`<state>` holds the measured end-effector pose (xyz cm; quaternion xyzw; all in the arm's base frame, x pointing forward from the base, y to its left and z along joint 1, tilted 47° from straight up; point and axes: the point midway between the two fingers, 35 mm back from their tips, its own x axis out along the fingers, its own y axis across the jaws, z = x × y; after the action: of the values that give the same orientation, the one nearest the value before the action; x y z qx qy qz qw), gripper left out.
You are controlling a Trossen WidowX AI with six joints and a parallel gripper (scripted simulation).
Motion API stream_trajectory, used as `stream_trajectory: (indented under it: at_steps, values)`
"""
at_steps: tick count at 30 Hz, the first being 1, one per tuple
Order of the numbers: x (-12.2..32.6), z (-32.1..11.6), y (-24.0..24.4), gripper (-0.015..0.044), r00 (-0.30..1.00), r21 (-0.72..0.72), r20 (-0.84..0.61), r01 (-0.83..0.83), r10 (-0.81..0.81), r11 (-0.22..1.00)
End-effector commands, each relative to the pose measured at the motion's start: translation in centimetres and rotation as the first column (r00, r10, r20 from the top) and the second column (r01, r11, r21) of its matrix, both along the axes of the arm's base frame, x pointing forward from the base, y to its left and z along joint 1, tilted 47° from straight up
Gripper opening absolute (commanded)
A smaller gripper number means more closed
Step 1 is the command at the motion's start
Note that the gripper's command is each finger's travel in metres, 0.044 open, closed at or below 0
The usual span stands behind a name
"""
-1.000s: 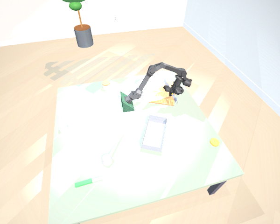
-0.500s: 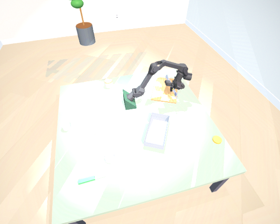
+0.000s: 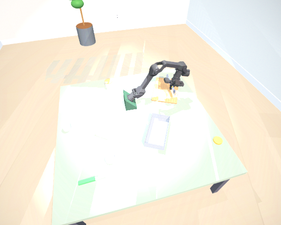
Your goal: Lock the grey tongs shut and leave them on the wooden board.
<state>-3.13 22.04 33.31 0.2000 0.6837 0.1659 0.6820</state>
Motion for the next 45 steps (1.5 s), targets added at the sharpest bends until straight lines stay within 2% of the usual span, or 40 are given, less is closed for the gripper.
stream_trajectory:
  at_steps: [1,24,45]
  values:
    - [-0.8,0.1,-0.2,-0.015,0.999,0.012,-0.006,0.032,-0.032,0.999]
    - [-5.6,1.0,-1.7,-0.015,0.982,0.124,-0.093,0.176,-0.165,0.976]
    - [-9.8,2.4,-4.0,-0.015,0.932,0.233,-0.284,0.297,-0.227,0.926]
